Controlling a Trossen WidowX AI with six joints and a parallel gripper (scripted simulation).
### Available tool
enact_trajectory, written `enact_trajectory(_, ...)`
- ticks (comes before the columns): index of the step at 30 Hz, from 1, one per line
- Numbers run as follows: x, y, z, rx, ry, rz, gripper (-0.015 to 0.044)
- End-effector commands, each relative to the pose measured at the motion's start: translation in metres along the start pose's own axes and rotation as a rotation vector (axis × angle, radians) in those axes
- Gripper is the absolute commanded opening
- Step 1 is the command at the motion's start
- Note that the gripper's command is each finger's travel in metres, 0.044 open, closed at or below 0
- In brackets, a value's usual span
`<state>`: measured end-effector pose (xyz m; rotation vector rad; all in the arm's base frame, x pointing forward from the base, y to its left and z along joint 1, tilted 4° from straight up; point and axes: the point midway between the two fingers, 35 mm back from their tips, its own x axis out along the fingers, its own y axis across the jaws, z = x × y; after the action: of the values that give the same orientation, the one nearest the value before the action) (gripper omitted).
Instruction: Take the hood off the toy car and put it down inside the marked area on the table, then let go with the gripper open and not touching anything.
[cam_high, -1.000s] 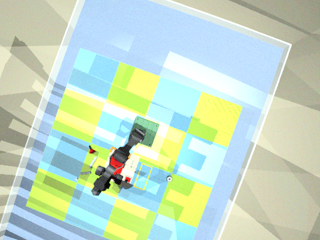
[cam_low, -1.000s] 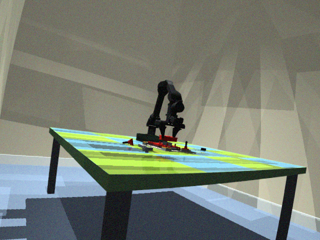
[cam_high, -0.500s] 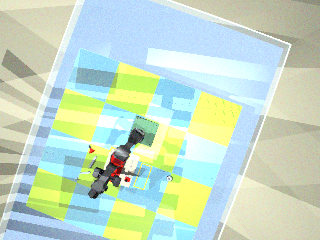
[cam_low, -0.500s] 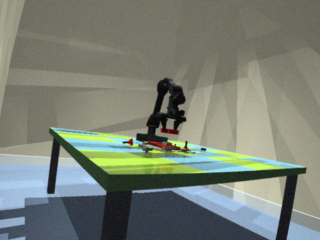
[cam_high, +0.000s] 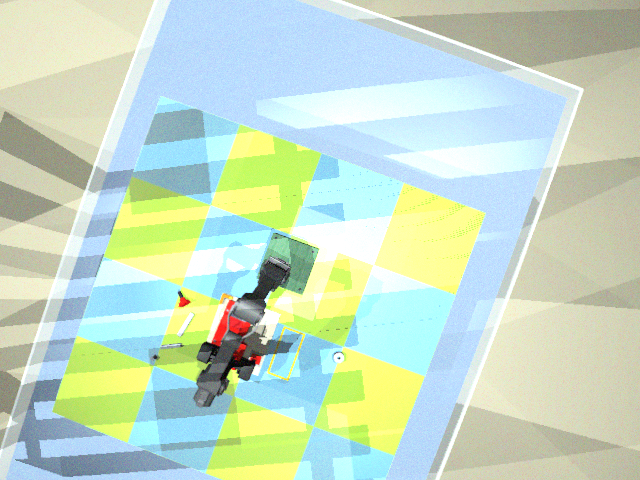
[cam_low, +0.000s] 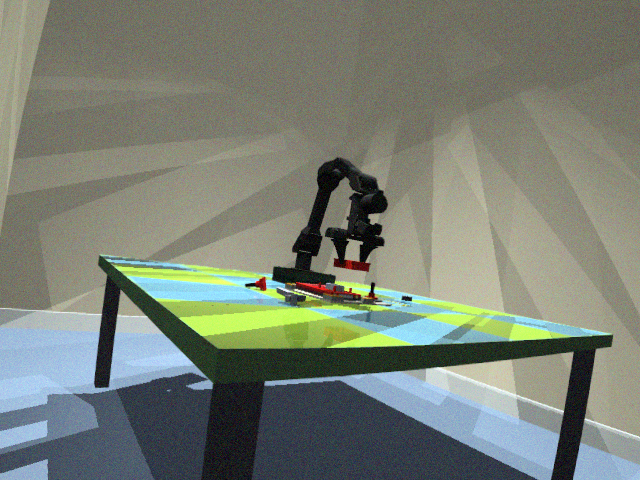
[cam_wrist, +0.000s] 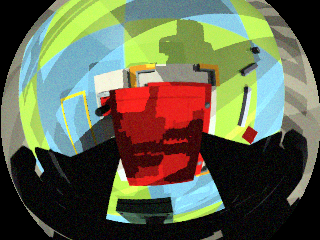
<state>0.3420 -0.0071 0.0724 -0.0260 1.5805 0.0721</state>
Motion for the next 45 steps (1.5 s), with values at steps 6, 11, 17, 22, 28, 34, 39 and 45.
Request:
enact_trajectory(6,-0.001,0.032,-0.001,0.003,0.002,0.003,0.0)
enact_trajectory(11,-0.002,0.05,-0.002,0.003,0.002,0.005,0.0)
enact_trajectory(17,-0.003,0.072,-0.005,0.003,0.001,0.009,0.0)
enact_trajectory(22,-0.004,0.091,-0.009,0.003,0.001,0.012,0.0)
enact_trajectory(28,-0.005,0.112,-0.014,0.002,0.002,0.016,0.0)
enact_trajectory(34,-0.006,0.133,-0.021,0.002,0.003,0.02,0.0)
enact_trajectory(39,-0.007,0.151,-0.028,0.002,0.005,0.023,0.0)
enact_trajectory(45,-0.008,0.171,-0.038,0.002,0.007,0.027,0.0)
